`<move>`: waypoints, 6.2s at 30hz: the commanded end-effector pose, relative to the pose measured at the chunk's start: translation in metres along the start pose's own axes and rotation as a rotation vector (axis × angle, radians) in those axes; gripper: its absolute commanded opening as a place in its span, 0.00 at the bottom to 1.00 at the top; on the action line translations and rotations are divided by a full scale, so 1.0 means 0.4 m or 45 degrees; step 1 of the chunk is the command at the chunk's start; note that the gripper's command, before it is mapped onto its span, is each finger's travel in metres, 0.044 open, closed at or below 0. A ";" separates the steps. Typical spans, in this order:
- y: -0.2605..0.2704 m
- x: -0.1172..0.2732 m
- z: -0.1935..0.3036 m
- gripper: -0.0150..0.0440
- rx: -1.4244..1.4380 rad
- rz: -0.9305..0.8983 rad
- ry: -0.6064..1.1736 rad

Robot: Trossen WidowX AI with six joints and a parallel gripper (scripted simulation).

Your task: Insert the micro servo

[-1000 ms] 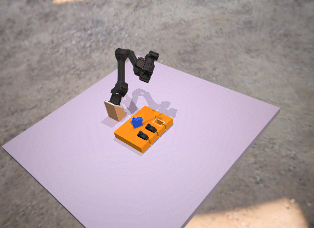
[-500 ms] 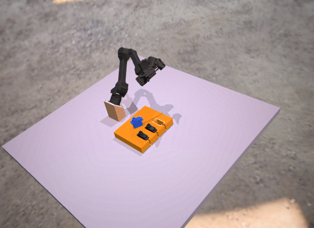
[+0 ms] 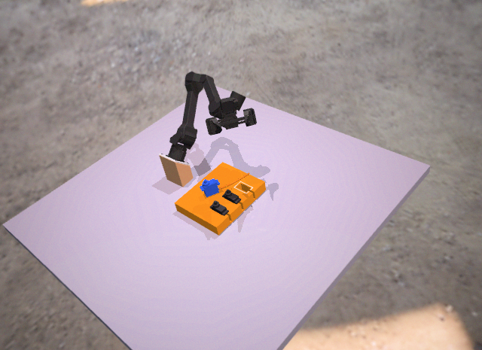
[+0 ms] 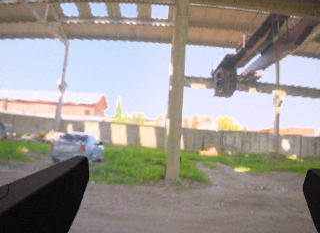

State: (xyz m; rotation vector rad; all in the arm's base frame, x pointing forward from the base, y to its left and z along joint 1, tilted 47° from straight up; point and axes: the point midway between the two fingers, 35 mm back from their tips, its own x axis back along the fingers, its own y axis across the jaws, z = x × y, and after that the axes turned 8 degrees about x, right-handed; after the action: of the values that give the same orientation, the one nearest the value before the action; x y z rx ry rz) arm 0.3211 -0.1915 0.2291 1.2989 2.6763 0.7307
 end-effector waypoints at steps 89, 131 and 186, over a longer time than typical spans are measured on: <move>-0.244 0.283 0.483 1.00 1.400 -2.358 1.443; -0.228 0.329 0.587 0.47 1.398 -2.359 1.441; -0.095 0.427 0.442 0.25 1.392 -2.361 1.443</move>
State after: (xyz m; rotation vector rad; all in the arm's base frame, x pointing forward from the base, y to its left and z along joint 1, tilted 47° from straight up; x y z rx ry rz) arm 0.2335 -0.0236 0.0701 -2.3831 3.0508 -0.5633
